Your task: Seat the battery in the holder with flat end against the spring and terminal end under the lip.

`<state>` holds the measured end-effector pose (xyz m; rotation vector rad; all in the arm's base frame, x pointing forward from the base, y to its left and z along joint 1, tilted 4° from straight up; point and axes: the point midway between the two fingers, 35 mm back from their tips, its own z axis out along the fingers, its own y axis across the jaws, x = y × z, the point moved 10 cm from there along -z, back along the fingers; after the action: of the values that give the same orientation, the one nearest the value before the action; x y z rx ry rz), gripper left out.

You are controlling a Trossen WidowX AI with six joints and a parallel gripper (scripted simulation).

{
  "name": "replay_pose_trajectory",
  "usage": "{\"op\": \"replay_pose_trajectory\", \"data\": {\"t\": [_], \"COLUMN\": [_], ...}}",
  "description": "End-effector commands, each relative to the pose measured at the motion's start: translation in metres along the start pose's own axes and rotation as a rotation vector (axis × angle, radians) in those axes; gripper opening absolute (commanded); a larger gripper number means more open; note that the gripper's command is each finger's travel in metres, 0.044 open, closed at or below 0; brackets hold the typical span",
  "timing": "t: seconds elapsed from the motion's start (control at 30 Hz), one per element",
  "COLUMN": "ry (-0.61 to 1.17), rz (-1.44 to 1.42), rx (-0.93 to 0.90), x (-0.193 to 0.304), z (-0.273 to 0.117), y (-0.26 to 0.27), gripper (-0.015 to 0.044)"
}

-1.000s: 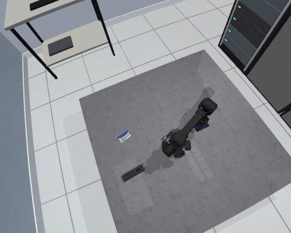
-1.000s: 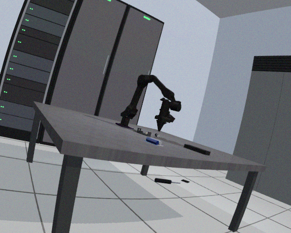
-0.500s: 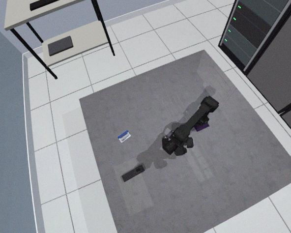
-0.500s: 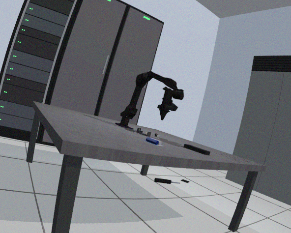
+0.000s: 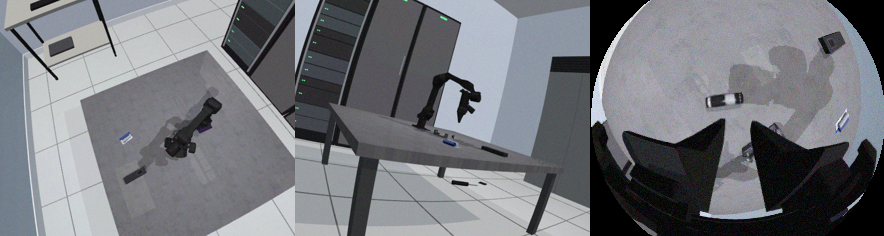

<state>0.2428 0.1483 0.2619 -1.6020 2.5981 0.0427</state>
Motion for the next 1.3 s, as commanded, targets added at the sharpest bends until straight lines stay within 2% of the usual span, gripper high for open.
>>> {"op": "replay_pose_trajectory", "data": {"t": [0.0,0.03,0.37,1.0,1.27], "ry": [0.003,0.003,0.004,0.004,0.004], "rz": [0.365,0.459,1.342,1.357,1.357], "rx": [0.0,0.0,0.002,0.002,0.002], "x": [0.0,0.001,0.005,0.005,0.004], "z": [0.016,0.02,0.056,0.057,0.069], "y": [0.005,0.007,0.019,0.019,0.019], "gripper": [0.021,0.0223,0.0223,0.0223,0.0223]}}
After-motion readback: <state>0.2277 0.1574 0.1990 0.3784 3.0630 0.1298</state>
